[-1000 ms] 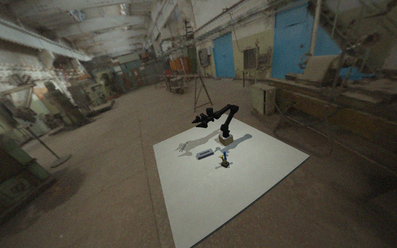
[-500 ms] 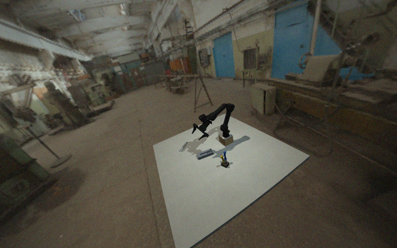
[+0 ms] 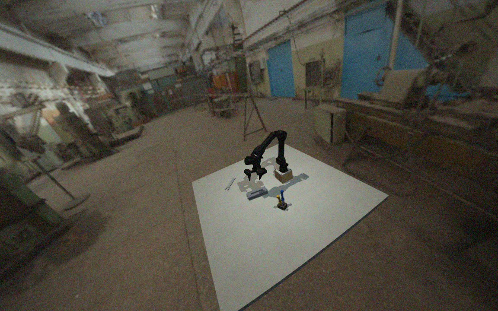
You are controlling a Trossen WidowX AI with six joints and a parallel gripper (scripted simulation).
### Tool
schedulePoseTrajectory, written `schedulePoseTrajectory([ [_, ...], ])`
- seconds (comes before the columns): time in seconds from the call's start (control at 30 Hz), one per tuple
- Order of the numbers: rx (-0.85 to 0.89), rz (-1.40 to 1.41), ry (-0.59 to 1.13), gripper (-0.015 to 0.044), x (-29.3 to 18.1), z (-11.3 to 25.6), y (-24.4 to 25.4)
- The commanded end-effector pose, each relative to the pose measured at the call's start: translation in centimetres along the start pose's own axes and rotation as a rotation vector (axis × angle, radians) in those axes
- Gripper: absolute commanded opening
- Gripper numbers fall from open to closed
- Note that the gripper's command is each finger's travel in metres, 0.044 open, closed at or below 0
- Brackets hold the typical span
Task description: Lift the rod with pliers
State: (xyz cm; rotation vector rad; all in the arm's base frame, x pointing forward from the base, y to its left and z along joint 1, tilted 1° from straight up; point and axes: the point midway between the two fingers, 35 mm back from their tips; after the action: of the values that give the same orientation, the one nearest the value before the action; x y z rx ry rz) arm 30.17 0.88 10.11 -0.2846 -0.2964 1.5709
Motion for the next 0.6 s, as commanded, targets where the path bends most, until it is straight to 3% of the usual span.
schedulePoseTrajectory([
  [0.0, 0.352, 0.436, -0.086, 0.0440, 0.4, -1.4, 4.4],
  [0.43, 0.352, 0.436, -0.086, 0.0440, 0.5, -1.4, 4.3],
  [0.57, 0.351, 0.436, -0.088, 0.0440, 2.6, -1.6, 3.8],
])
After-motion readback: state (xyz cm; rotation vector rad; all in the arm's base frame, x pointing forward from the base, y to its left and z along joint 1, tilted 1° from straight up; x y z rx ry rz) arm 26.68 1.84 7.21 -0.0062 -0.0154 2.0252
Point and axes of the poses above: the point midway between the two fingers, 35 mm back from their tips, its own z axis back along the fingers, its own y axis across the jaws, x = y × z, and after that the axes turned 5 degrees about z, right-handed
